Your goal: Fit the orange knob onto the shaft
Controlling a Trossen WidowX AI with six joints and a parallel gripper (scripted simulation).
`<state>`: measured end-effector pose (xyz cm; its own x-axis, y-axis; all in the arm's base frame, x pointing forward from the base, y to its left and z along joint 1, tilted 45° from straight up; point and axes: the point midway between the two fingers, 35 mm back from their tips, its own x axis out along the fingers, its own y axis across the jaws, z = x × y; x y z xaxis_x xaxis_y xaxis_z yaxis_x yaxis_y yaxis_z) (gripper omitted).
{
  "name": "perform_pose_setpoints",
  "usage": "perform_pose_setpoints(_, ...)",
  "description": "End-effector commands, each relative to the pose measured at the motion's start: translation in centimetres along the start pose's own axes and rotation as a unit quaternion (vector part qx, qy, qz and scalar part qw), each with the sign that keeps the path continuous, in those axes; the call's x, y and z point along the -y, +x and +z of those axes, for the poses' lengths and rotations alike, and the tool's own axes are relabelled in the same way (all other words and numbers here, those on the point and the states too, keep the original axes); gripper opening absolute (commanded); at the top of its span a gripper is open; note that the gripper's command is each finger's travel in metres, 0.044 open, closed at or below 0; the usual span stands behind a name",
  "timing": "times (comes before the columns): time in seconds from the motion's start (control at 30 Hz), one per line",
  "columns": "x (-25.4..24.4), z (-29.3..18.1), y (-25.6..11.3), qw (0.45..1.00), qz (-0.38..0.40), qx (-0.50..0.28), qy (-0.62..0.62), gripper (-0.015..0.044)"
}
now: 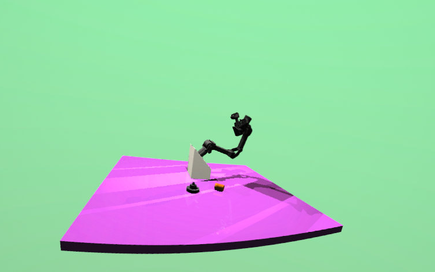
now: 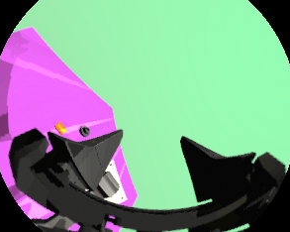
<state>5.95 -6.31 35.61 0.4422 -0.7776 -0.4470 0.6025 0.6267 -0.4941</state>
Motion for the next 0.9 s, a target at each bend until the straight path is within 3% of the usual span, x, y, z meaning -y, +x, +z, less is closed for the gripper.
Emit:
perform_pose_setpoints(0.0,0.0,0.0,0.1,1.0,0.003,0.0,0.004,0.0426)
perform_pose_setpoints(0.17,0.4,1.1,5.0,0.986,0.091,-0.001,0.136,0.044)
perform_pose_setpoints(0.4,-3.7,2.8,13.5,0.885,0.26,-0.091,0.377,0.044)
perform_pose_setpoints(0.63,-9.0,3.0,17.7,0.773,0.33,-0.207,0.5,0.044)
perform_pose_setpoints(0.87,-15.8,1.8,20.4,0.641,0.349,-0.357,0.583,0.044)
